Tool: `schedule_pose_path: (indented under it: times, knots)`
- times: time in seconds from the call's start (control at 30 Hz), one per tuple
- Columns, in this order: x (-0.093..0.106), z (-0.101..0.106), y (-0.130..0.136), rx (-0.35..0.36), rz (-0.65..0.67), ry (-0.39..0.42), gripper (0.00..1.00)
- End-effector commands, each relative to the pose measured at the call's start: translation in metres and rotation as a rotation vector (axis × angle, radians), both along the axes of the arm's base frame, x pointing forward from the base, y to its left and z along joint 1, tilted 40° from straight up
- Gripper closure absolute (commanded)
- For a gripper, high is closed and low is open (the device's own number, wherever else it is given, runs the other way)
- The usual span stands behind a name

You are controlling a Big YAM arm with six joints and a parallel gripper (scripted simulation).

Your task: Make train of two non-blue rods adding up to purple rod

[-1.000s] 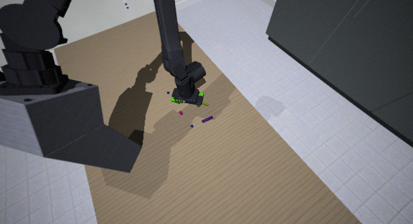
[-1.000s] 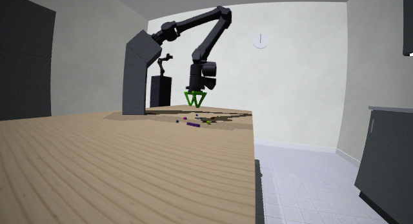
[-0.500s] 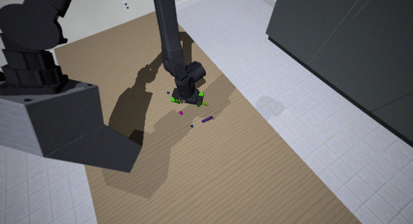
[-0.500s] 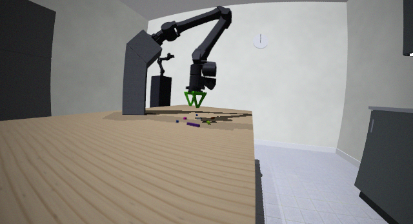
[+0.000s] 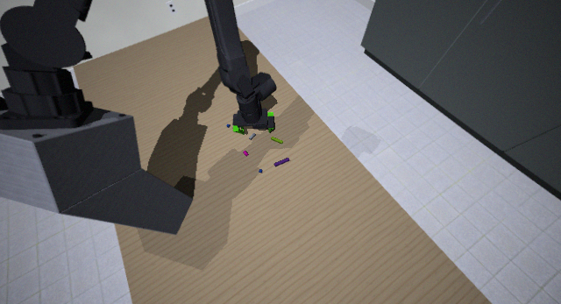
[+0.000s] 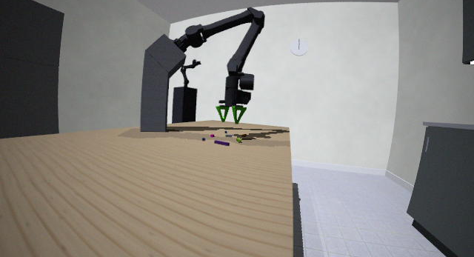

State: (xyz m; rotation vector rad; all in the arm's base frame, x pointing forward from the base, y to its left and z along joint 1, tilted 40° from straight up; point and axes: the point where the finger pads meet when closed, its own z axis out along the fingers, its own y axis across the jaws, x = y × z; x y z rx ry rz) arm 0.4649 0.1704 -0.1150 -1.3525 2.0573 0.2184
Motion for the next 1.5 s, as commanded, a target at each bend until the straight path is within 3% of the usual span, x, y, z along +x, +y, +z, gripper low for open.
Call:
schedule_pose_path:
  times: [0.0, 0.17, 0.2, 0.4, 0.43, 0.63, 0.67, 0.8, 0.87, 1.47]
  knots:
    - [0.003, 0.021, 0.022, -0.054, 0.124, -0.076, 0.00]
    - [0.002, 0.020, 0.021, -0.052, 0.123, -0.073, 0.00]
    - [0.004, 0.032, 0.038, -0.105, 0.216, -0.134, 0.00]
    - [0.003, 0.032, 0.039, -0.102, 0.218, -0.134, 0.00]
    - [0.003, 0.043, 0.053, -0.149, 0.298, -0.187, 0.00]
    - [0.001, 0.041, 0.052, -0.148, 0.297, -0.181, 0.00]
    - [0.002, 0.051, 0.065, -0.183, 0.361, -0.228, 0.00]
    - [0.002, 0.051, 0.065, -0.181, 0.362, -0.228, 0.00]
    - [0.001, 0.059, 0.076, -0.215, 0.419, -0.266, 0.00]
    - [-0.002, 0.049, 0.067, -0.218, 0.408, -0.242, 0.00]
